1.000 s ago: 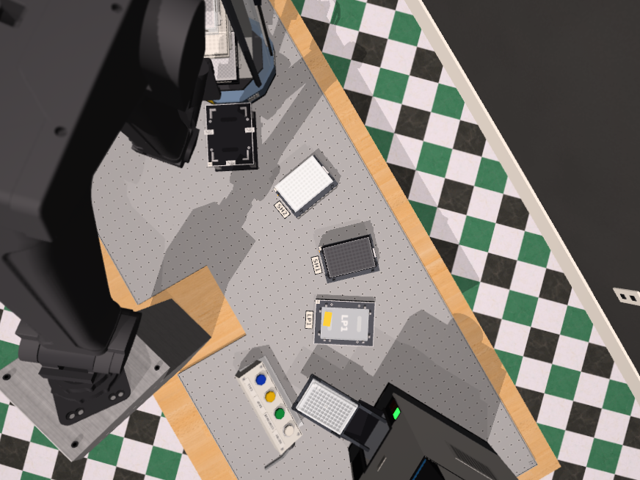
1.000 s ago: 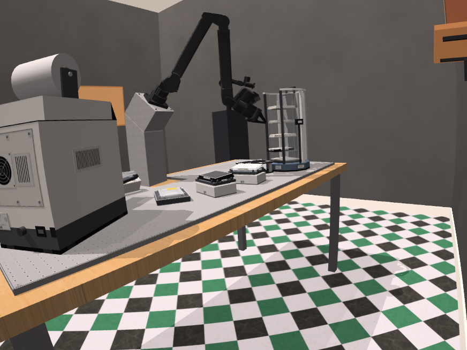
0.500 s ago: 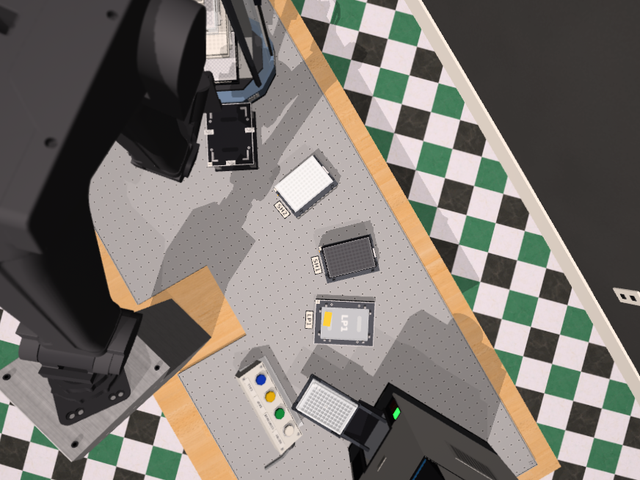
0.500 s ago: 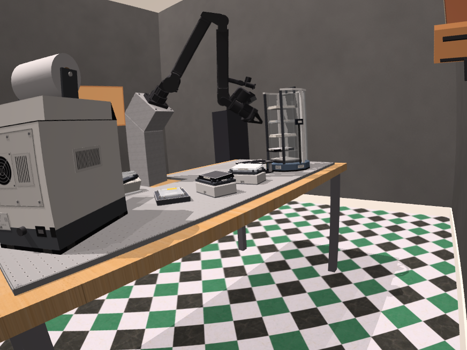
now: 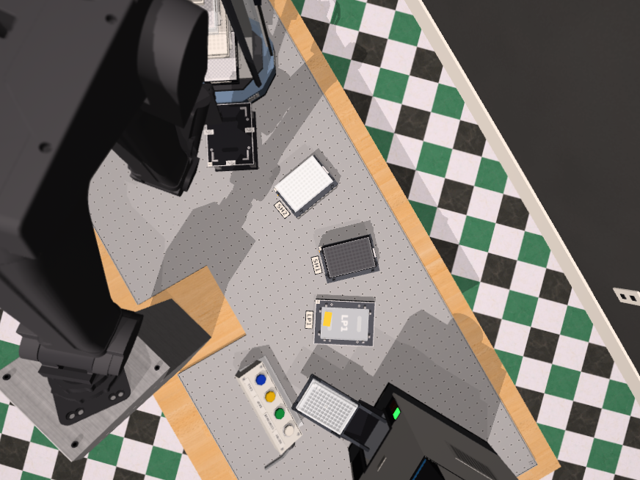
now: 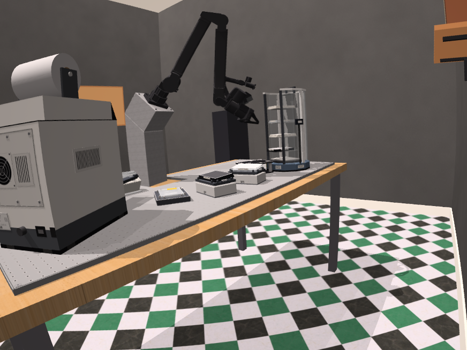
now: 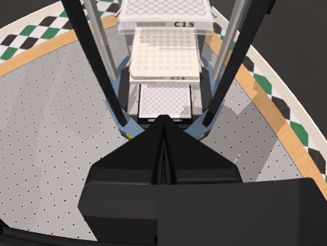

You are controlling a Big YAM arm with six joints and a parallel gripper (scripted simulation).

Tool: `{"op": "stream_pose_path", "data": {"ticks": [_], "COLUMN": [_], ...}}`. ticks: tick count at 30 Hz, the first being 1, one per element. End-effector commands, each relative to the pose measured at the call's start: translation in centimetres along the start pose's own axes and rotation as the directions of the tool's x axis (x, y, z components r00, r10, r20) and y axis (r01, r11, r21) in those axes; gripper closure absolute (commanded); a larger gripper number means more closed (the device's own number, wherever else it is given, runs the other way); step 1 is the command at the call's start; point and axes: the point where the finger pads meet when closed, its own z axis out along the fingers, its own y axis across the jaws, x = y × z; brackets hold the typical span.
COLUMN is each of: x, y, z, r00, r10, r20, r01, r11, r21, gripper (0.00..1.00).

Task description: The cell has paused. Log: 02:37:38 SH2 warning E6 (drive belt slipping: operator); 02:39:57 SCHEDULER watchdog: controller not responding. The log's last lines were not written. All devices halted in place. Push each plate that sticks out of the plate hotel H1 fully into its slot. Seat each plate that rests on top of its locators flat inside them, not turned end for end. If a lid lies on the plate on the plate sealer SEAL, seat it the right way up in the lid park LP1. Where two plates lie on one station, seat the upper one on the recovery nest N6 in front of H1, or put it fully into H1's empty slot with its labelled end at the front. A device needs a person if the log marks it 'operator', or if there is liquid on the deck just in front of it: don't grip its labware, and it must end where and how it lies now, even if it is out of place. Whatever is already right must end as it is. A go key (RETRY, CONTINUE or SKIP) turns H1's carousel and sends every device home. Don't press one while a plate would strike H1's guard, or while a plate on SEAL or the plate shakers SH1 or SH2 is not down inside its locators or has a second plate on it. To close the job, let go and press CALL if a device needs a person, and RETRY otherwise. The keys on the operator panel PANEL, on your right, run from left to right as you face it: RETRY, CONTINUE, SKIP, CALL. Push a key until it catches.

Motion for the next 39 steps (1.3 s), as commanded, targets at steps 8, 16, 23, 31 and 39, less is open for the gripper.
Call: {"op": "stream_pose_path", "data": {"ticks": [8,16,23,31,39], "x": [-0.3,0.5,1.3,3.2,5.6], "y": [-1.0,-0.9,-0.7,-0.7,-0.7], "z": [-1.4,-2.6,-3.3,-2.5,-0.7], "r00": [0.999,1.0,1.0,1.0,1.0], "r10": [-0.012,-0.01,-0.008,-0.005,-0.003], "r20": [0.031,0.028,0.021,0.016,0.016], "r01": [0.011,0.009,0.007,0.004,0.003], "r11": [1.0,1.0,1.0,1.0,1.0], "r21": [0.027,0.026,0.021,0.019,0.019], "gripper": [1.0,1.0,1.0,1.0,1.0]}}
